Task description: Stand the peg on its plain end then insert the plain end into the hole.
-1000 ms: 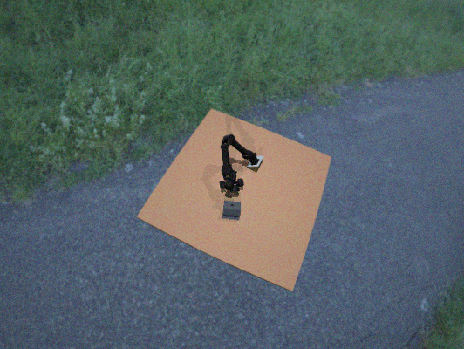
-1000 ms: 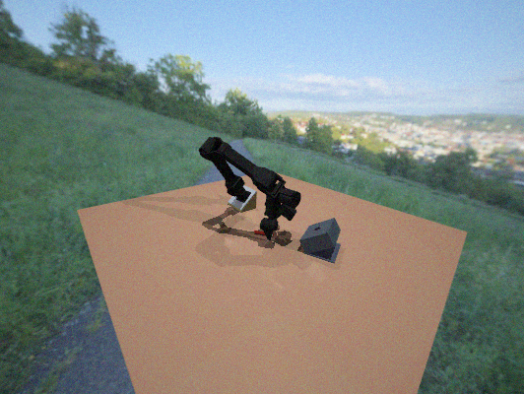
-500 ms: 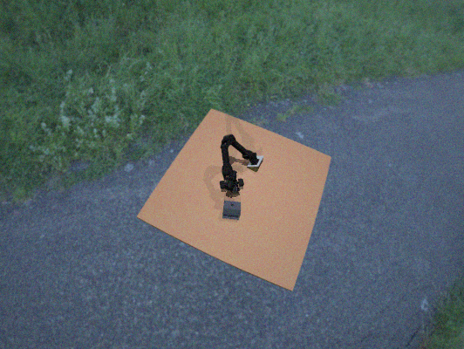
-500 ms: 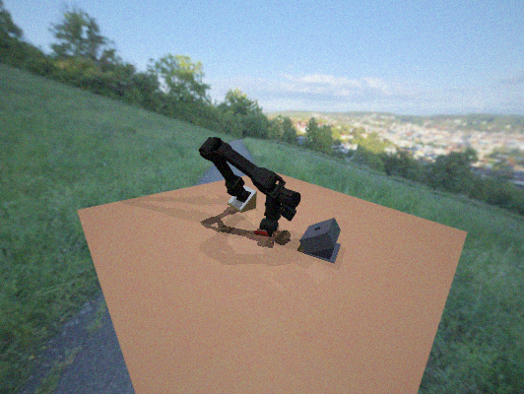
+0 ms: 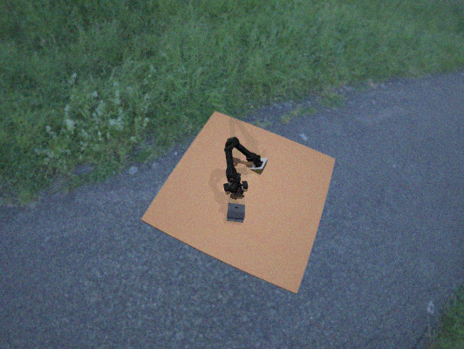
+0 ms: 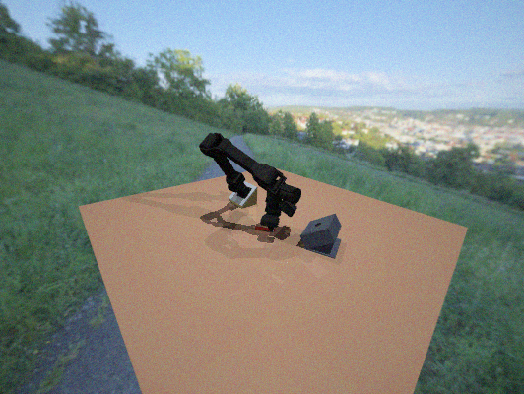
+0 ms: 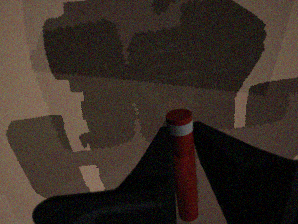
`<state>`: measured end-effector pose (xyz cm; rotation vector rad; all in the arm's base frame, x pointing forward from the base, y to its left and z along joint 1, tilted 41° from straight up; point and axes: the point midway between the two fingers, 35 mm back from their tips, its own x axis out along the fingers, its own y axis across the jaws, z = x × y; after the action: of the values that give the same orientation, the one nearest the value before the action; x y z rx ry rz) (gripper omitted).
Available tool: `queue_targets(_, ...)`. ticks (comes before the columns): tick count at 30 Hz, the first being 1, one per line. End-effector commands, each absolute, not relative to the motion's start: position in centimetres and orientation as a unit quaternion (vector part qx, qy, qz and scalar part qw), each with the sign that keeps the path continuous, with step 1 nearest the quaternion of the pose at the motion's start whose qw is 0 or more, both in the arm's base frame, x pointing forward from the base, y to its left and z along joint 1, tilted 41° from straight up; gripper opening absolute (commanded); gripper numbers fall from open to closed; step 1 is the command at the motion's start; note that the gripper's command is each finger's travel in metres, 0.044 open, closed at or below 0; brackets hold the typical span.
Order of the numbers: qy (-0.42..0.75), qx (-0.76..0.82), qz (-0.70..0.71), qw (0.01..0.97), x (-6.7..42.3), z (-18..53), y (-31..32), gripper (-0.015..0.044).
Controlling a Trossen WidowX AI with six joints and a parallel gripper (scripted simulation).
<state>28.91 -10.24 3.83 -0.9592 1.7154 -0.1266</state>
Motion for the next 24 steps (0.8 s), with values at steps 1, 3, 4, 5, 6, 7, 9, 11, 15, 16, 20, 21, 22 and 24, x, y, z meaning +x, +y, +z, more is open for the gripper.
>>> queue_targets(1, 0.726, -0.409, -0.054, 0.551, 28.9, 3.8, -10.3, 0.0049)
queue_targets(3, 0.726, -0.409, -0.054, 0.551, 28.9, 3.8, -10.3, 0.0049)
queue_targets(4, 0.726, -0.408, -0.053, 0.551, 28.9, 3.8, -10.3, 0.0049)
queue_targets(5, 0.725, -0.408, -0.053, 0.553, 28.9, 3.9, -10.3, 0.0049)
queue_targets(6, 0.723, -0.408, -0.052, 0.555, 28.9, 3.9, -10.3, 0.0049)
queue_targets(7, 0.722, -0.407, -0.051, 0.557, 28.9, 3.9, -10.2, 0.0049)
queue_targets(9, 0.717, -0.407, -0.047, 0.564, 28.8, 4.0, -10.2, 0.0049)
queue_targets(11, 0.712, -0.407, -0.043, 0.57, 28.8, 4.2, -10.1, 0.0049)
queue_targets(15, 0.699, -0.408, -0.034, 0.586, 28.6, 4.4, -10.0, 0.0049)
queue_targets(16, 0.696, -0.408, -0.032, 0.59, 28.6, 4.5, -9.9, 0.0049)
queue_targets(20, 0.686, -0.409, -0.025, 0.601, 28.5, 4.7, -9.8, 0.0049)
queue_targets(21, 0.683, -0.409, -0.023, 0.604, 28.5, 4.8, -9.8, 0.0049)
queue_targets(22, 0.681, -0.409, -0.021, 0.607, 28.4, 4.8, -9.8, 0.0049)
queue_targets(24, 0.675, -0.409, -0.018, 0.613, 28.4, 5.0, -9.8, 0.0049)
